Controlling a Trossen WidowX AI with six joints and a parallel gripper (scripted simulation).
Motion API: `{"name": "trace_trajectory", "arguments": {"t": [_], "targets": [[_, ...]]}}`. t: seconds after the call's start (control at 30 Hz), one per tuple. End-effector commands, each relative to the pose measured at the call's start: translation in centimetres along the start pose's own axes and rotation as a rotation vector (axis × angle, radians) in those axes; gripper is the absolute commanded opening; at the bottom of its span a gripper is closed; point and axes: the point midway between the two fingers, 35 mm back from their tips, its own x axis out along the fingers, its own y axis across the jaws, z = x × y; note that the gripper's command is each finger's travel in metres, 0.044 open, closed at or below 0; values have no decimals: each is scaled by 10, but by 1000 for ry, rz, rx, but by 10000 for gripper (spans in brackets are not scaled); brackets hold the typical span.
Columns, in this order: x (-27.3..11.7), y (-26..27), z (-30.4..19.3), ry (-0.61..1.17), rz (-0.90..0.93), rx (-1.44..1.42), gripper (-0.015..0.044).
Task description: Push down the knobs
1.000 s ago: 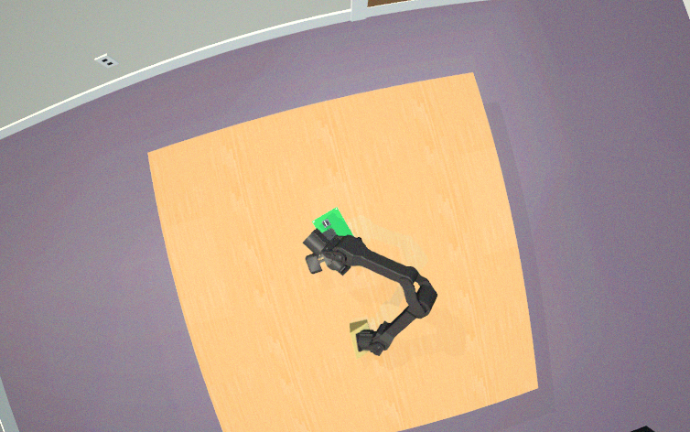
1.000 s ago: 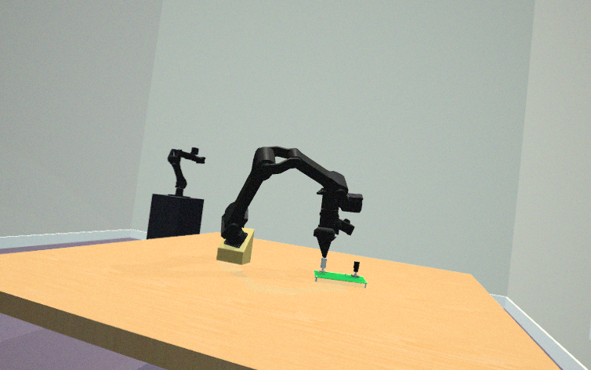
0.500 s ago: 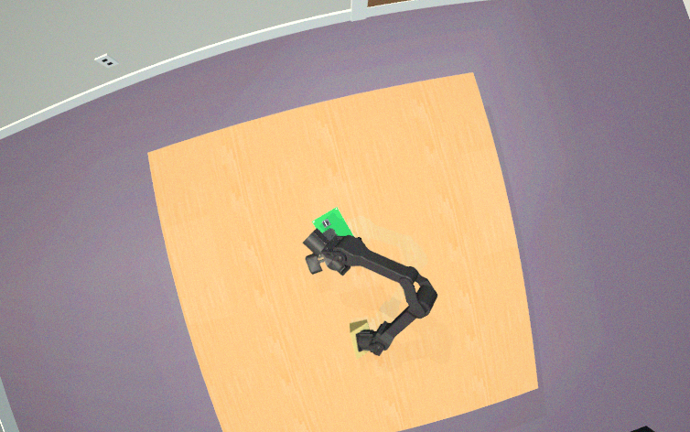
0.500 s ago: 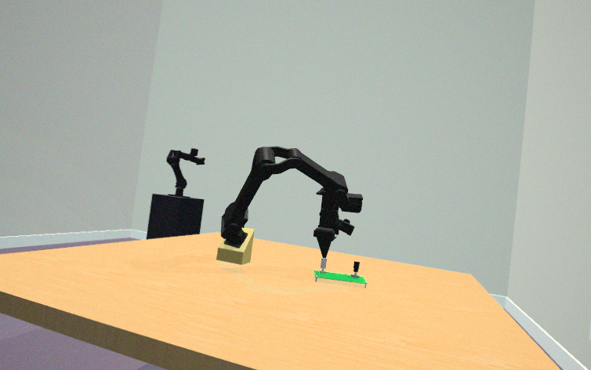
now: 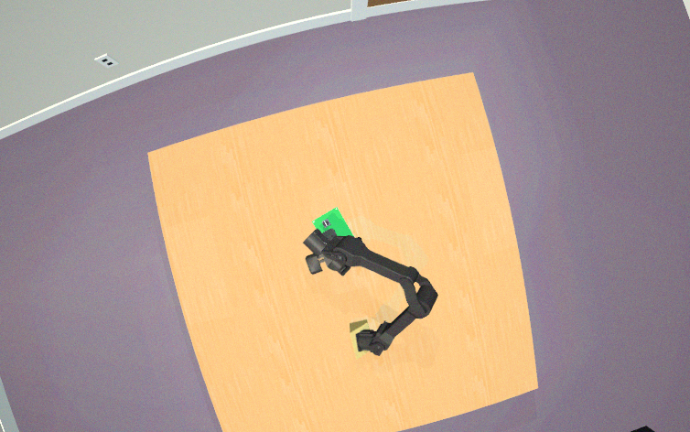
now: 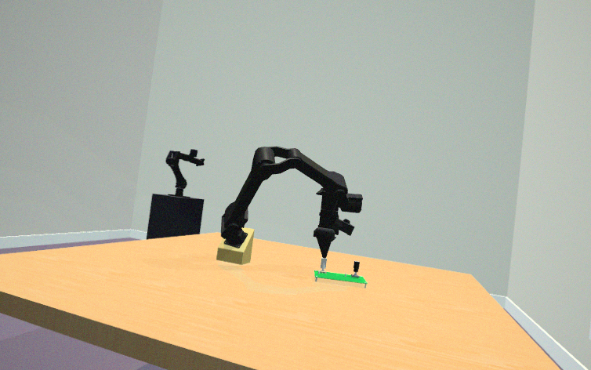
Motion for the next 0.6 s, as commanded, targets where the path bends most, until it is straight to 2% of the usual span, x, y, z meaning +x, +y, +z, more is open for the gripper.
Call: {"name": "trace_trajectory", "arguments": {"t": [0.0, 0.57], "targets": [[6, -2, 1, 7, 0, 8, 0], [8, -2, 1, 7, 0, 8, 0]]}}
